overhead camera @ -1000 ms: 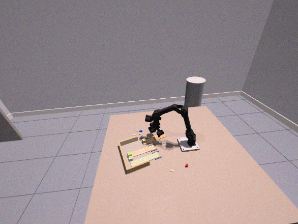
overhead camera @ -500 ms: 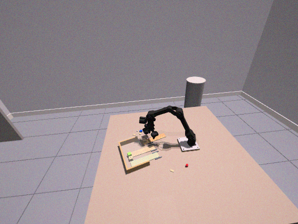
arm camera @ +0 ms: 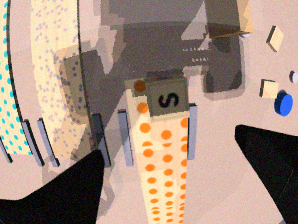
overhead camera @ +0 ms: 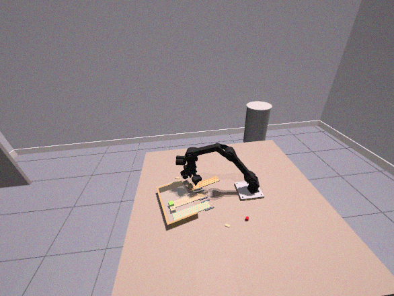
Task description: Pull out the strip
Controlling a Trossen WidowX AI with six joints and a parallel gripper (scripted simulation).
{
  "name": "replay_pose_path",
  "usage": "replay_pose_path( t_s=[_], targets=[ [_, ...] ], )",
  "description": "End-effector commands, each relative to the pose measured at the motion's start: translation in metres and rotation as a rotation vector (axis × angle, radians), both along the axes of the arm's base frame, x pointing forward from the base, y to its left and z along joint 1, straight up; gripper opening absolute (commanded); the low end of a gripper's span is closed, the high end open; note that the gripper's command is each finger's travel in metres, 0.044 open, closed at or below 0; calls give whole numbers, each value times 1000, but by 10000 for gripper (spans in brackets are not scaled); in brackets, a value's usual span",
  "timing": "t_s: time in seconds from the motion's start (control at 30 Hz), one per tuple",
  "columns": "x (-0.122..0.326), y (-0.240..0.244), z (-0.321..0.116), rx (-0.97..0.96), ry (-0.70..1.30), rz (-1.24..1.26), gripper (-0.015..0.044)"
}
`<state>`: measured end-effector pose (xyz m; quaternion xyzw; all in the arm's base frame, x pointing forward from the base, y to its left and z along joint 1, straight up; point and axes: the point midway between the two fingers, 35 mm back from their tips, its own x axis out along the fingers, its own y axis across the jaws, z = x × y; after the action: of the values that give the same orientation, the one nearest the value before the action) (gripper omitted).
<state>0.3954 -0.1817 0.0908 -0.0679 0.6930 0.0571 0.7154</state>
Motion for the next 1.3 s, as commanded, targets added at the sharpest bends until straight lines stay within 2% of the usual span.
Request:
replay_pose_path(
  t_s=[0.0,0.1,0.33,0.37,1.27],
  targets=[
    [13,0,3,-5,-2,-6,440],
    [20,0,5,-5,-3,-6,440],
    [21,-1,-4,-5,-3,-6,256],
    [21,-1,-5,-5,-3,-6,250],
    [23,-1,-49,-5,-3,-6,250]
  ],
)
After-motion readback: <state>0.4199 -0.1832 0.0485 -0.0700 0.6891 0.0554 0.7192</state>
